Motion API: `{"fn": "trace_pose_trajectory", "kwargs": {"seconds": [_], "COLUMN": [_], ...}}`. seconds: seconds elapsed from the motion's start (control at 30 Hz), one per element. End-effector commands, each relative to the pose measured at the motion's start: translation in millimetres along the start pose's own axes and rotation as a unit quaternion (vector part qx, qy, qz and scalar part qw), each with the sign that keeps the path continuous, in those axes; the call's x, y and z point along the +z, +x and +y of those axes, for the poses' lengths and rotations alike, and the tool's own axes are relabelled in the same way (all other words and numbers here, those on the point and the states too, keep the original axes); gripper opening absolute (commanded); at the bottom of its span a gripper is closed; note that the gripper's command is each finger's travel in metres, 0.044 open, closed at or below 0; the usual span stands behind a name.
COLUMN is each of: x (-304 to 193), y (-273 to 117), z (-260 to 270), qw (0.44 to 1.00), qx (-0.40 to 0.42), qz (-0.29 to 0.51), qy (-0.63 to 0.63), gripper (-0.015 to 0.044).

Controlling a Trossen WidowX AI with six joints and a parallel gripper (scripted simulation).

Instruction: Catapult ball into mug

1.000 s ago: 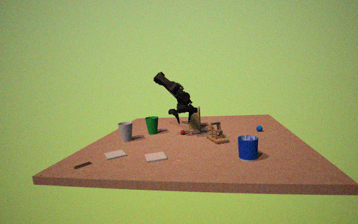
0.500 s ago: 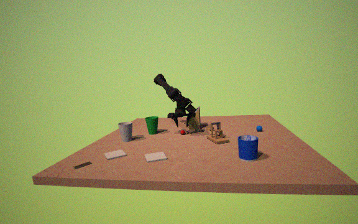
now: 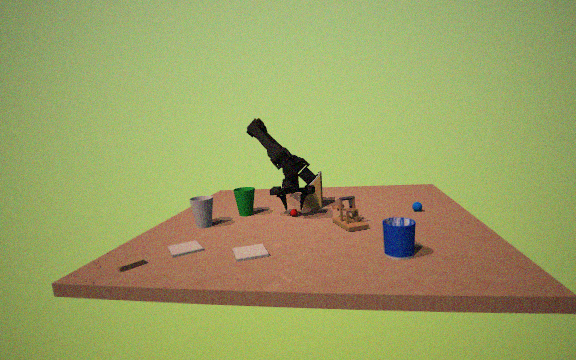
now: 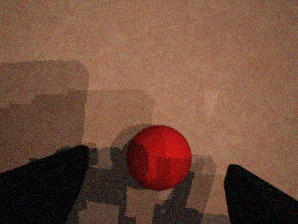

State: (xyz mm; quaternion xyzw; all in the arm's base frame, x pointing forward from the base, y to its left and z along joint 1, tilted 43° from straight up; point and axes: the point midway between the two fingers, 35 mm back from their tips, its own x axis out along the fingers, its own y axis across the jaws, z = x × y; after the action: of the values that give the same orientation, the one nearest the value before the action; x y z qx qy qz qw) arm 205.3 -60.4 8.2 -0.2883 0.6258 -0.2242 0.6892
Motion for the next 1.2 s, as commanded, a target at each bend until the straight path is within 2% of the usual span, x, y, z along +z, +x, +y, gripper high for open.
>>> {"fn": "trace_pose_trajectory", "kwargs": {"seconds": [0.0, 0.37, 0.57, 0.73, 0.87, 1.17], "x": [-3.4, -4.5, -4.5, -4.5, -2.0, 5.9], "y": [7.4, 21.8, 21.8, 21.8, 15.0, -30.1], "z": [0.4, -0.7, -0.7, -0.7, 0.6, 5.1], "qw": [1.000, 1.000, 1.000, 1.000, 1.000, 1.000], "qx": [-0.003, -0.005, -0.005, -0.005, -0.002, 0.007], "qz": [0.004, 0.004, 0.004, 0.004, 0.004, 0.003], "qy": [-0.007, -0.007, -0.007, -0.007, -0.007, -0.008], "gripper": [0.0300, 0.0300, 0.0143, 0.0109, 0.0004, 0.0000]}}
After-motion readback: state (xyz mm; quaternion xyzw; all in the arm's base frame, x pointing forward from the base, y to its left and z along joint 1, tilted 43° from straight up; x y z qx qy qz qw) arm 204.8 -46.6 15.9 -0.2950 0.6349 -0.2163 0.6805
